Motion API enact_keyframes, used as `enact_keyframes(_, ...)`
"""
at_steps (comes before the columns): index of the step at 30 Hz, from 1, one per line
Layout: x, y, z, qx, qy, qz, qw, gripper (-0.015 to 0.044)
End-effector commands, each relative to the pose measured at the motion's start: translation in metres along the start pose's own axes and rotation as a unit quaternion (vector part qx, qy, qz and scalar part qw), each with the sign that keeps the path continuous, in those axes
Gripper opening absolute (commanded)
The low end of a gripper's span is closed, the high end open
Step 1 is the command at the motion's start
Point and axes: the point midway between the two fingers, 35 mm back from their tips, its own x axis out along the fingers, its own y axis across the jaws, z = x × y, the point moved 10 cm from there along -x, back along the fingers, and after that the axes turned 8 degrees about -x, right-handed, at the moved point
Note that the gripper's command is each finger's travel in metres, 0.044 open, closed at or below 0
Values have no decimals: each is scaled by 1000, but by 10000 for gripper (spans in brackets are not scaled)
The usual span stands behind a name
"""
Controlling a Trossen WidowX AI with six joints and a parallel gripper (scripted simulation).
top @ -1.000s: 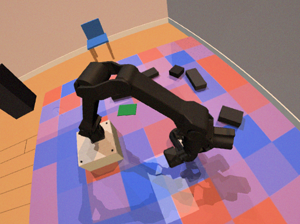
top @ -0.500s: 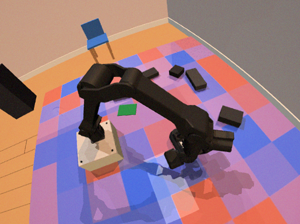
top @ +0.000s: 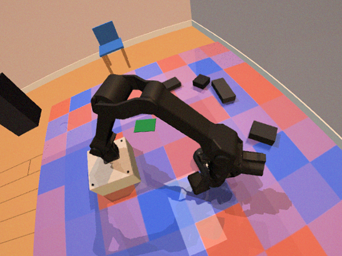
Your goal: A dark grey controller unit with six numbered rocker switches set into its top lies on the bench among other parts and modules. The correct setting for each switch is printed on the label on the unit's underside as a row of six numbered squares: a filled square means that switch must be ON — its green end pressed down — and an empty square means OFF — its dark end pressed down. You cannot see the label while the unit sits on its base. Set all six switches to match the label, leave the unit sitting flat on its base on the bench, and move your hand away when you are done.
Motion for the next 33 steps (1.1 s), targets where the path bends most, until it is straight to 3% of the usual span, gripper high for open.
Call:
enact_keyframes(1, 1, 0, 1, -2, -5, 0, 1000, 338)
enact_keyframes(5, -1, 0, 0, 0, -1, 0, 1000, 338)
enact_keyframes(9, 0, 0, 0, 0, 0, 0, 1000, 440)
enact_keyframes(18, -1, -1, 2, 0, 0, 0, 1000, 440)
enact_keyframes(23, -38, -8, 57, 0, -2, 0, 1000, 440)
enact_keyframes(33, -40, -8, 59, 0, -2, 0, 1000, 440)
